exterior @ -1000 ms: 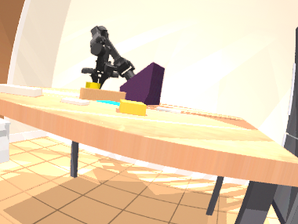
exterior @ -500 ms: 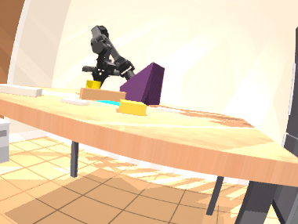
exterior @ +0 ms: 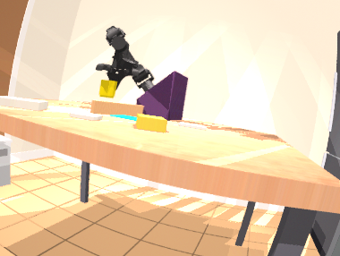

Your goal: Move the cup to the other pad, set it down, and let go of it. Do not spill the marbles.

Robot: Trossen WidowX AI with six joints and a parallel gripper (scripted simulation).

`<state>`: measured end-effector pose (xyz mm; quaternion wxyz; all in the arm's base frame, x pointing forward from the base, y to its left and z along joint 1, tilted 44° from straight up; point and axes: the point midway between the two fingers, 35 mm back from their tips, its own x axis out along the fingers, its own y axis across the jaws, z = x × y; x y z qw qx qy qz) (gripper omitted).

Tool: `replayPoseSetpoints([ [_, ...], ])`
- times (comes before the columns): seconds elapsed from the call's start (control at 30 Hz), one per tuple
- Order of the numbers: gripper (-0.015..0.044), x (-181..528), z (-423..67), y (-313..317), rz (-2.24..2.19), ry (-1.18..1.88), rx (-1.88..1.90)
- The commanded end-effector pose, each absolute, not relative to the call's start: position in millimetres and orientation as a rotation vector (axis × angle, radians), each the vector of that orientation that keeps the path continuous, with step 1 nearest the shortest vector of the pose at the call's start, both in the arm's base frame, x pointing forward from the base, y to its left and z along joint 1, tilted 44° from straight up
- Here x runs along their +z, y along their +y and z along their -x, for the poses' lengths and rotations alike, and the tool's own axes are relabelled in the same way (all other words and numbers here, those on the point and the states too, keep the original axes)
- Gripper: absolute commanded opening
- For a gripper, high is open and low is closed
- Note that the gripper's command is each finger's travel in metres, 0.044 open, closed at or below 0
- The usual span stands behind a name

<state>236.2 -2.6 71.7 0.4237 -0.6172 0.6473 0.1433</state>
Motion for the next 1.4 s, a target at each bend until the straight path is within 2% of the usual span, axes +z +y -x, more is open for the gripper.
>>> replayPoseSetpoints([
  [0.0,0.0,80,-235,5,1.539,1.614,0.357],
  [0.7,0.0,80,-234,6,1.548,1.618,0.357],
  [1.37,0.0,58,-244,32,1.54,1.614,0.357],
])
